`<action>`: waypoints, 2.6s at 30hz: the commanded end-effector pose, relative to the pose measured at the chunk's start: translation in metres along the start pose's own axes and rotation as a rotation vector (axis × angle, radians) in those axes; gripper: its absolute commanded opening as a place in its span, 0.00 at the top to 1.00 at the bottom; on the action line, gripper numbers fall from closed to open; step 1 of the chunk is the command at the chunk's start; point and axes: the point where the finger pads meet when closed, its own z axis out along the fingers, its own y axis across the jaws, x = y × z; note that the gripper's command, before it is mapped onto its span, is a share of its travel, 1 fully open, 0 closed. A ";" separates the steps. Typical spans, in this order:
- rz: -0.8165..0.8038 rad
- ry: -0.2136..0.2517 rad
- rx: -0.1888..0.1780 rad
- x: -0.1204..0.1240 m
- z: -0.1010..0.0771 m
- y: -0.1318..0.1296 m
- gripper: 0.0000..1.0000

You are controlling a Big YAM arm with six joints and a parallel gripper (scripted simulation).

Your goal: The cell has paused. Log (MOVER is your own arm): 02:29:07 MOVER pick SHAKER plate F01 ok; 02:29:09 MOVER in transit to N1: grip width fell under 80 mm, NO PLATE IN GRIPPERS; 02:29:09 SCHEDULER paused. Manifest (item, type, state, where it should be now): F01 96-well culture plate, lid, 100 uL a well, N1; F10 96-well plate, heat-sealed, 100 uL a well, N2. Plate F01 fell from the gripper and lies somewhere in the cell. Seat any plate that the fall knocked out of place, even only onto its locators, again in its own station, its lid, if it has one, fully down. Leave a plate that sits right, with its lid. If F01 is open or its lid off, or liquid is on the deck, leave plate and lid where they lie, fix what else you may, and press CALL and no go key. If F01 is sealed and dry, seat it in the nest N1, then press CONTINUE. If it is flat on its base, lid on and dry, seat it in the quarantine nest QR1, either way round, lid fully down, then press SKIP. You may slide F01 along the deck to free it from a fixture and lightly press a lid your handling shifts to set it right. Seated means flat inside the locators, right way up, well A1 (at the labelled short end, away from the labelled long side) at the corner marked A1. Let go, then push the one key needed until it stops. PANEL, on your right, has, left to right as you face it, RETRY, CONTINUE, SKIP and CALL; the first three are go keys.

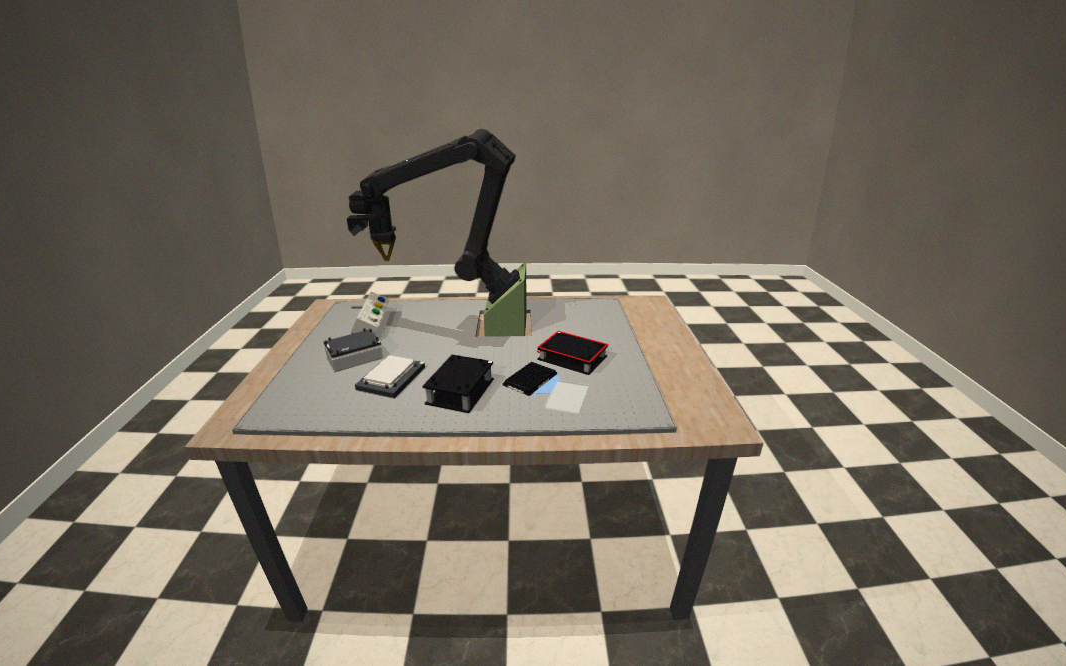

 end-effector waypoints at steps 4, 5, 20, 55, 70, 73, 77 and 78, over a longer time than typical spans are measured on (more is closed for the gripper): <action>-0.001 -0.029 0.000 -0.026 0.022 -0.003 1.00; -0.001 -0.029 0.000 -0.026 0.022 -0.003 1.00; 0.003 -0.091 0.031 -0.064 0.049 -0.017 1.00; 0.001 -0.024 -0.004 -0.044 0.079 -0.009 1.00; -0.001 -0.039 0.001 -0.049 0.092 -0.009 1.00; 0.000 -0.029 -0.003 -0.047 0.098 -0.009 1.00; 0.001 -0.045 0.004 -0.052 0.096 -0.011 1.00; -0.001 -0.040 0.000 -0.052 0.100 -0.010 1.00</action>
